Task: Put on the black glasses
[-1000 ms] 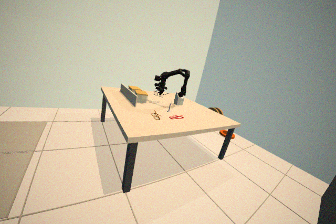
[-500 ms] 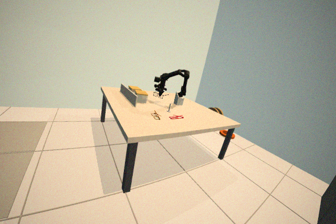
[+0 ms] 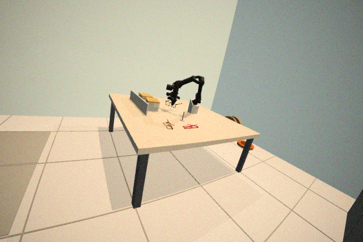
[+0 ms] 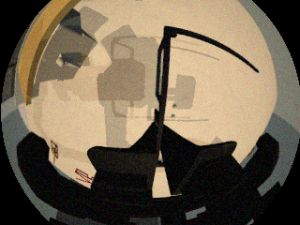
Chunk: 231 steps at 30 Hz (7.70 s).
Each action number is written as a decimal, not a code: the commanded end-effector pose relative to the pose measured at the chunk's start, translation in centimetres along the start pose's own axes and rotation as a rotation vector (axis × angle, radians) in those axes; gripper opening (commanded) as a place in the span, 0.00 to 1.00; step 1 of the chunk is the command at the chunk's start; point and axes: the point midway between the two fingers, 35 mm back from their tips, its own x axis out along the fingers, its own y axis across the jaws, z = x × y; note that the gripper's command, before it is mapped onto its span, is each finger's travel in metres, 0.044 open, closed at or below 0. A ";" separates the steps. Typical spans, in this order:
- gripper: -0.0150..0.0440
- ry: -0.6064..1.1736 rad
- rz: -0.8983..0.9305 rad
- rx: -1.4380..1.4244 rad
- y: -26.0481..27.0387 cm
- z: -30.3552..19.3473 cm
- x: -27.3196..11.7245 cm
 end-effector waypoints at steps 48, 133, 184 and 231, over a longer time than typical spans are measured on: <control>0.34 0.008 0.004 -0.001 -0.2 -0.5 4.4; 0.49 0.009 0.002 -0.005 -1.0 -0.3 1.9; 0.25 0.005 0.003 -0.012 -0.9 -0.3 3.5; 0.25 -0.100 0.169 -0.717 -5.0 3.4 -8.1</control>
